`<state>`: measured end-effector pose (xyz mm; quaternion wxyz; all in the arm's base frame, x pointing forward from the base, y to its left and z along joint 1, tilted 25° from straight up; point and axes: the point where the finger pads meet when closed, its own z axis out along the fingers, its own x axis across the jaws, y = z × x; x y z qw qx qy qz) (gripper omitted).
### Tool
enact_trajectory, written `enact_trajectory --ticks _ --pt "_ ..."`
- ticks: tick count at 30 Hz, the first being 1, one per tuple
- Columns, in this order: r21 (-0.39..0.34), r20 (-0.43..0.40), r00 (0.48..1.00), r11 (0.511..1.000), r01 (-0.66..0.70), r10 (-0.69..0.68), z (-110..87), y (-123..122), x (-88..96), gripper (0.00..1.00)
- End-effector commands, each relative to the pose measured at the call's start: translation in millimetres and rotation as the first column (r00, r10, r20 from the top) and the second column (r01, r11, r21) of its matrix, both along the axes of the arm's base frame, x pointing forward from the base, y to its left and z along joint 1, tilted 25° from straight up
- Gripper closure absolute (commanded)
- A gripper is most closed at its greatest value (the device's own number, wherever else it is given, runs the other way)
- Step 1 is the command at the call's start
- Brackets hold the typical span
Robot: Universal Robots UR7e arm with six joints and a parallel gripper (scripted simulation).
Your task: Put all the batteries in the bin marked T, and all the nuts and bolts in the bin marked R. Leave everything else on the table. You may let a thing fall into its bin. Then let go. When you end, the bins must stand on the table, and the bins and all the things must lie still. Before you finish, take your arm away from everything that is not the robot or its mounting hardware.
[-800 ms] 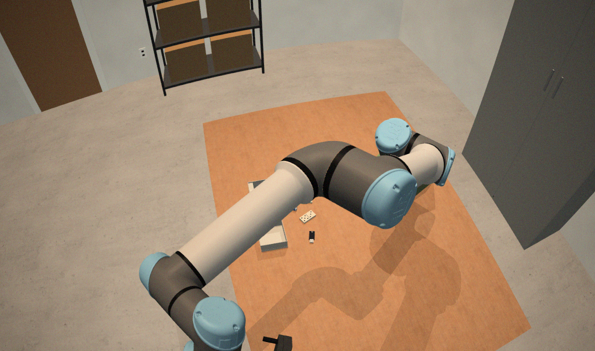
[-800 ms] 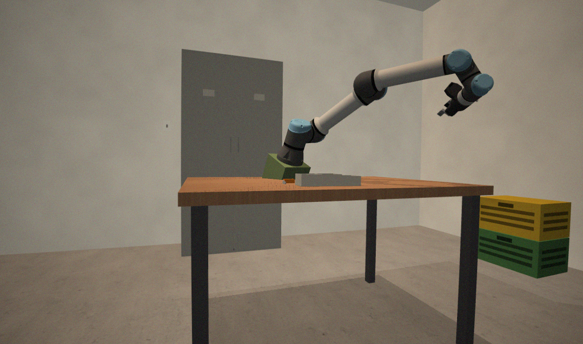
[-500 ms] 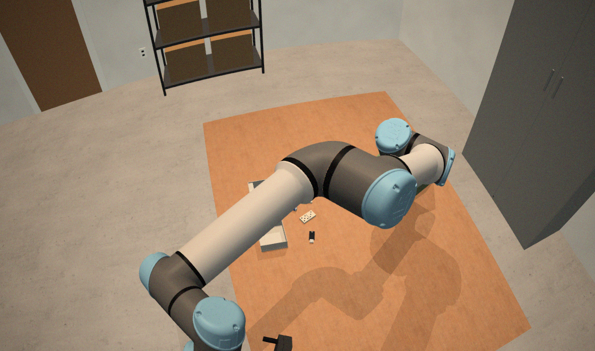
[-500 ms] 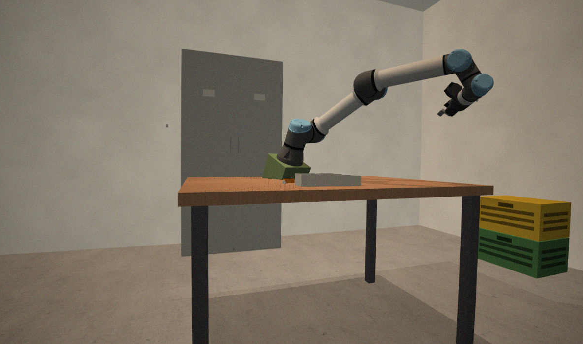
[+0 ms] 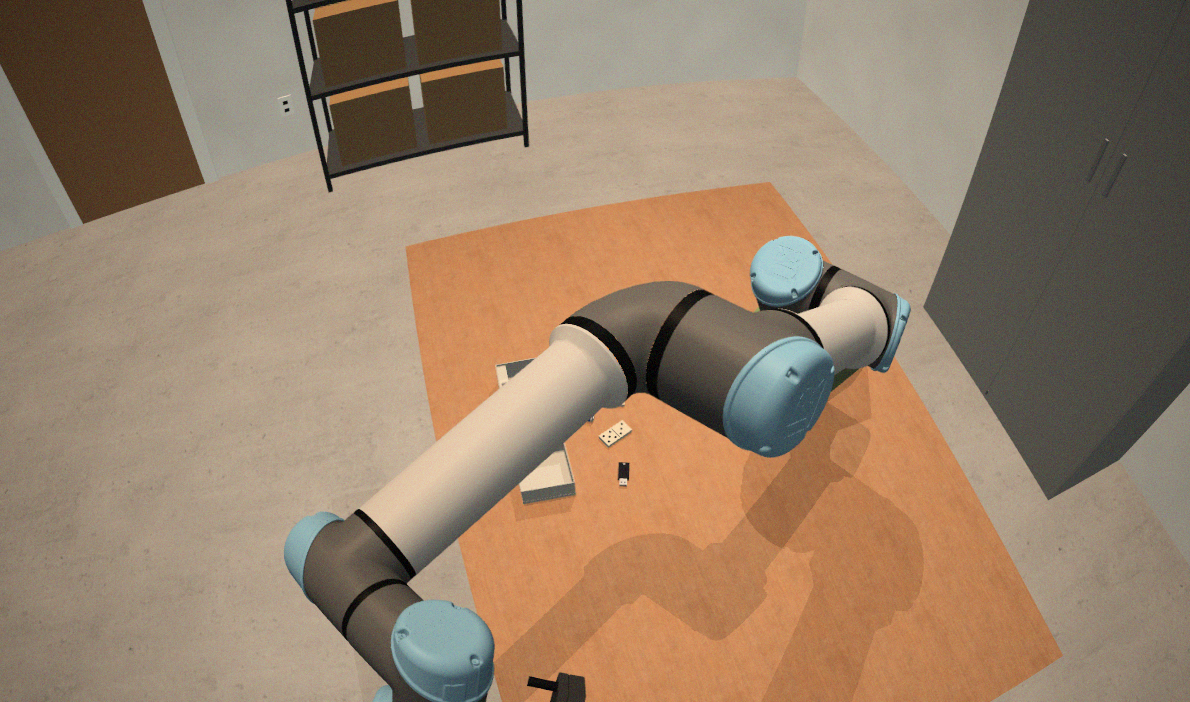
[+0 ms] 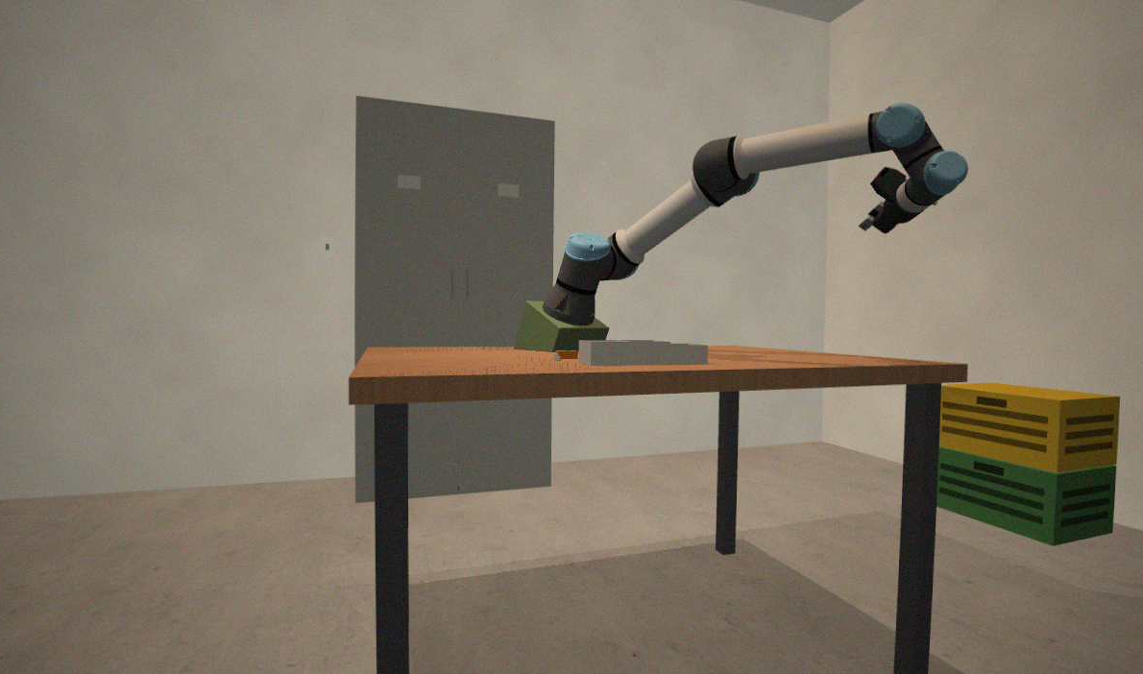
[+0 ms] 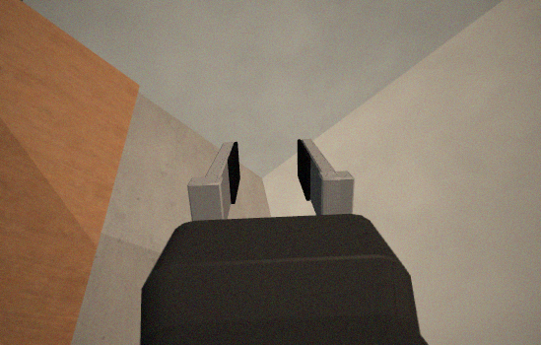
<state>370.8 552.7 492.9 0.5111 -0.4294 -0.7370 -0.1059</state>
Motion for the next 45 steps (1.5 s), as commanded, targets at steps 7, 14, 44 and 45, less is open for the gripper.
enact_trajectory --ticks 7,14,44,45 --pt "-0.003 -0.006 1.000 1.000 0.006 -0.006 -82.3 5.8 39.0 0.69" --pt "-0.003 -0.007 1.000 1.000 0.007 -0.007 -121.6 8.9 58.0 0.69" --pt "0.021 0.109 0.988 0.994 0.109 -0.111 -89.6 -94.3 96.1 0.69" --pt "0.026 0.147 0.979 0.990 0.141 -0.144 -88.1 -102.2 98.4 0.69"
